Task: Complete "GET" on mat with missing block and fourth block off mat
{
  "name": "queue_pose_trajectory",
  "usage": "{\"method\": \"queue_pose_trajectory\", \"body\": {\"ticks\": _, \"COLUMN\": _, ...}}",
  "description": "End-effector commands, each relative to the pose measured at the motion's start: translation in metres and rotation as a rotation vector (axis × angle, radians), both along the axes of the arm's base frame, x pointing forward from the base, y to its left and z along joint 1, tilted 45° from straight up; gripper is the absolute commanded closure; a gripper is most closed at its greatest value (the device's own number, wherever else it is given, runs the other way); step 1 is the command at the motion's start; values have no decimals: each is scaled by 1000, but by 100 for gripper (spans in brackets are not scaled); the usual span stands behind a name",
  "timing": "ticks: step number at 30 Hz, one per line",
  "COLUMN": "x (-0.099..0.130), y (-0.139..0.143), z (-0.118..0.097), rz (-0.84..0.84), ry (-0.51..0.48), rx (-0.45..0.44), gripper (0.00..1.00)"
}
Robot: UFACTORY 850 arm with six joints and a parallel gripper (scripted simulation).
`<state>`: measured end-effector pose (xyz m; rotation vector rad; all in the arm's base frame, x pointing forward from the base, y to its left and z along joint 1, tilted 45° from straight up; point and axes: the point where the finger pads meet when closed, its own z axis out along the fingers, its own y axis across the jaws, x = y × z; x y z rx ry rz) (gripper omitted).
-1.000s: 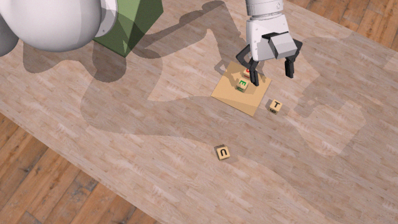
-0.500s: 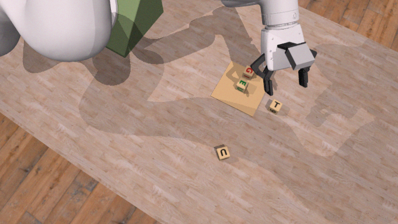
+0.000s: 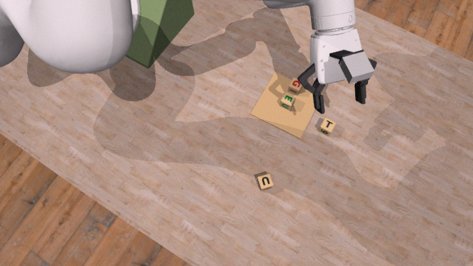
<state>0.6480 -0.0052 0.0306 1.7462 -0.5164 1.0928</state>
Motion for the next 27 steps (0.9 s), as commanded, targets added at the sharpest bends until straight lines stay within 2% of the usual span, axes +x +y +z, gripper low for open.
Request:
{"method": "queue_pose_trajectory", "body": {"ticks": 1, "x": 1, "y": 1, "z": 1, "rz": 1, "ry": -2, "rx": 0, "gripper": 0}}
{"method": "queue_pose_trajectory", "body": {"ticks": 22, "x": 1, "y": 0, "z": 2, "rz": 1, "ry": -2, "rx": 0, "gripper": 0}}
{"method": "queue_pose_trajectory", "body": {"ticks": 23, "x": 0, "y": -4, "z": 6, "rz": 1, "ry": -2, "rx": 0, "gripper": 0}}
{"method": "queue_pose_trajectory", "body": {"ticks": 25, "x": -6, "y": -29, "z": 34, "rz": 0, "ry": -3, "rx": -2, "gripper": 0}}
{"method": "queue_pose_trajectory", "body": {"ticks": 27, "x": -6, "y": -29, "z": 34, "rz": 0, "ry": -3, "rx": -2, "gripper": 0}}
